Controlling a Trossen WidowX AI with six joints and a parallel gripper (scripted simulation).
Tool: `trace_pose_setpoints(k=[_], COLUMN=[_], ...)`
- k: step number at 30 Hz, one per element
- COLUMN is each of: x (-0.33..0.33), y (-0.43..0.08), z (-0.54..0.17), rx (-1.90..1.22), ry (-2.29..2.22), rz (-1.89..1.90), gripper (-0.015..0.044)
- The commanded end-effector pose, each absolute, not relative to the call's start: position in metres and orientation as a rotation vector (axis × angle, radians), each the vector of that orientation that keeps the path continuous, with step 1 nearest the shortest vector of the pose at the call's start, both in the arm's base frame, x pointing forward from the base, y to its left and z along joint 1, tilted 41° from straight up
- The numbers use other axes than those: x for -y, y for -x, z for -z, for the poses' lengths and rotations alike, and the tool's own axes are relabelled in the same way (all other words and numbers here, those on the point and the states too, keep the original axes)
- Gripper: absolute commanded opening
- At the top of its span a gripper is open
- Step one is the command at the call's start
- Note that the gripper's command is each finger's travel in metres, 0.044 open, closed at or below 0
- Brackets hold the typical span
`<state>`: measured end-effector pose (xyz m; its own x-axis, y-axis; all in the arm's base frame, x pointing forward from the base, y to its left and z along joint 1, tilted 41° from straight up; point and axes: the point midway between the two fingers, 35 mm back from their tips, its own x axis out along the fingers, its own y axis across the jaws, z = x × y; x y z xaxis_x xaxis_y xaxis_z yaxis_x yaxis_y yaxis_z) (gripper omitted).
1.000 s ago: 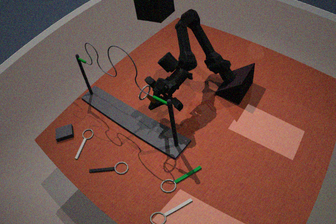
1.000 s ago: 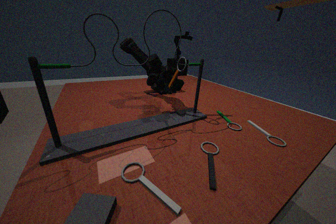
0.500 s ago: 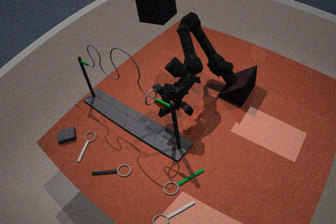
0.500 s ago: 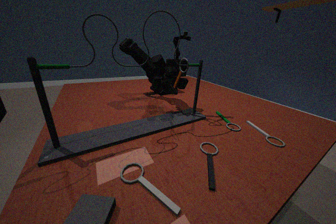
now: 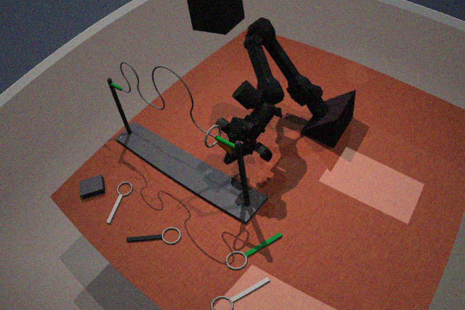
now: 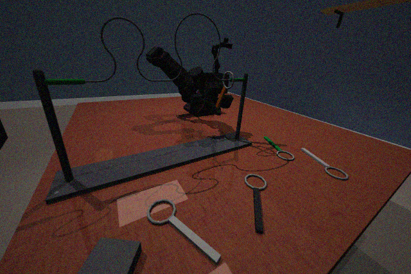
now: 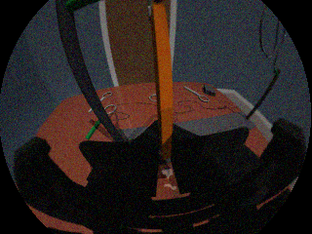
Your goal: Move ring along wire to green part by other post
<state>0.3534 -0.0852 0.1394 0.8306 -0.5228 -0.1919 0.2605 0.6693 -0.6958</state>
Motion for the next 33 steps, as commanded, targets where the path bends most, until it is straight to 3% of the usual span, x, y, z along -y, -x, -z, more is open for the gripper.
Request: trace_pose_setpoints(k=[1, 33], x=[0.081, 0.071], y=[-0.354, -0.357], z=[-0.137, -0.114], rx=[-0.394, -0.392], ry=[0.705, 0.704], rz=[0.455, 0.454], gripper=[-0.0150, -0.0150])
